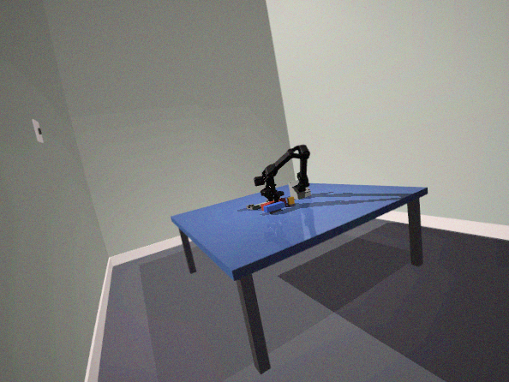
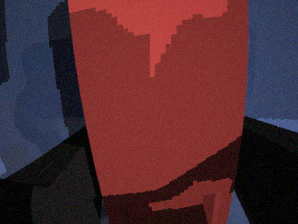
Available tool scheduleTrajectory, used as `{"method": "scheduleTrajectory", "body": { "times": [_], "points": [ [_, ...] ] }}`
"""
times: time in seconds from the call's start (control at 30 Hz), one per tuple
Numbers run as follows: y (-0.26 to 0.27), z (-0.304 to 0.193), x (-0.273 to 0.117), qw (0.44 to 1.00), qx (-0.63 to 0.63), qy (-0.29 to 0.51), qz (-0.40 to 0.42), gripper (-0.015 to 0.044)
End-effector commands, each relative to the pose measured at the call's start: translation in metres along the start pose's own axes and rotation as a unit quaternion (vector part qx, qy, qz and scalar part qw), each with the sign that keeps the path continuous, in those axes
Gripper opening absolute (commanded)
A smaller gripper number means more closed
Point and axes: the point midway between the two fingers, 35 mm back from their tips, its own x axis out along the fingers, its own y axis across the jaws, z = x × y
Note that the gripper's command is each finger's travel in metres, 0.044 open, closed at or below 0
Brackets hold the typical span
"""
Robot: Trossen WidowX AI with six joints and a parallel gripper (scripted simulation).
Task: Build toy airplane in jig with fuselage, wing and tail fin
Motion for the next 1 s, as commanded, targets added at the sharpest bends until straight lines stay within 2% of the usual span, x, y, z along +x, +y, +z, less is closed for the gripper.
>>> {"method": "scheduleTrajectory", "body": {
  "times": [0.0,0.97],
  "points": [
    [-0.001,0.002,-0.006,1.0,0.002,-0.001,0.001,0.0],
    [-0.004,0.006,-0.096,1.0,0.003,0.0,-0.004,0.0]
  ]
}}
